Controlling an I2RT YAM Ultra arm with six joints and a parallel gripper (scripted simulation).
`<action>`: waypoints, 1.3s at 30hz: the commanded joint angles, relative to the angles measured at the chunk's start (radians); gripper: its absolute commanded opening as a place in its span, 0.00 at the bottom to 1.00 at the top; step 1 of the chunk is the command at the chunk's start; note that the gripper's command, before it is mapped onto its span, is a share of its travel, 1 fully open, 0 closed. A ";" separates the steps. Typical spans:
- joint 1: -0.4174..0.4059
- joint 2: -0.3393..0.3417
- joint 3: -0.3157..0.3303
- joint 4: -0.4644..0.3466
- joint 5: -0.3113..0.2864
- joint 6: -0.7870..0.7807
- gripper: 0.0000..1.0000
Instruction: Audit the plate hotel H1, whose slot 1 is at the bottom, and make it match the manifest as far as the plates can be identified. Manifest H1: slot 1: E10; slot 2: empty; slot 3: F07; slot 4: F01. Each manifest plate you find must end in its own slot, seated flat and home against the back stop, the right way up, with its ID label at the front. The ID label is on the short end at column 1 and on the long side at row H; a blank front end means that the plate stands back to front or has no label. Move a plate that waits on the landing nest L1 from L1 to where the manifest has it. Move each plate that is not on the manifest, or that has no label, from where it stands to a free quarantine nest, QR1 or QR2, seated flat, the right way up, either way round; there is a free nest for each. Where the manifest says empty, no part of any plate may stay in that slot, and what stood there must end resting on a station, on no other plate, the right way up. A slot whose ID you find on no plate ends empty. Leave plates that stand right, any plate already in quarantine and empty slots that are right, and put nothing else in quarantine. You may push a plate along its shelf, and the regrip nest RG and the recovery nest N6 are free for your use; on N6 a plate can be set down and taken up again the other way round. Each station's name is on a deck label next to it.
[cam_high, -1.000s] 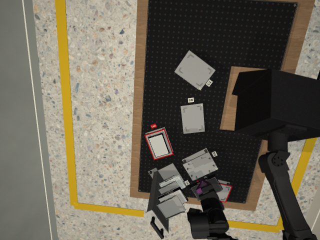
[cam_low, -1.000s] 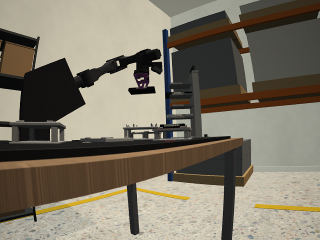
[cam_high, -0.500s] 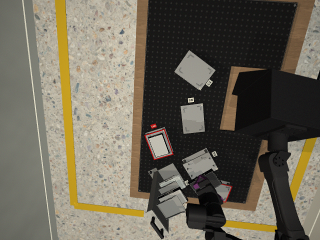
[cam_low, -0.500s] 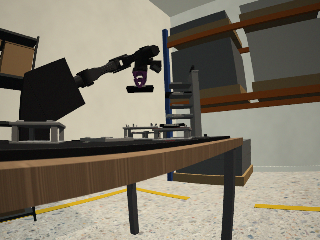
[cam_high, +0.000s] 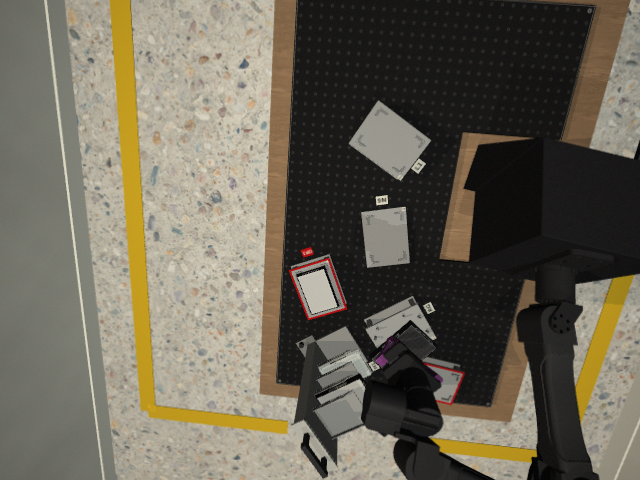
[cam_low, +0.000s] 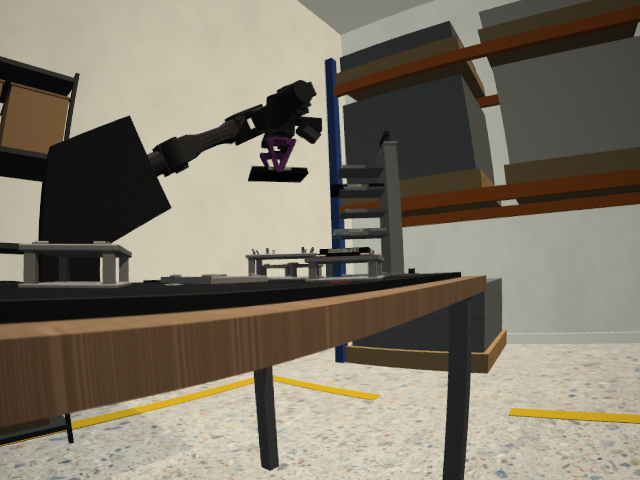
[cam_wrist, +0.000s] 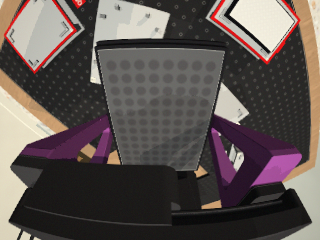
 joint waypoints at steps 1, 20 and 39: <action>-0.037 0.022 -0.005 0.002 -0.005 -0.131 0.86; -0.131 0.193 -0.018 0.035 0.008 -0.518 0.86; -0.221 0.358 -0.036 0.081 0.032 -0.963 0.86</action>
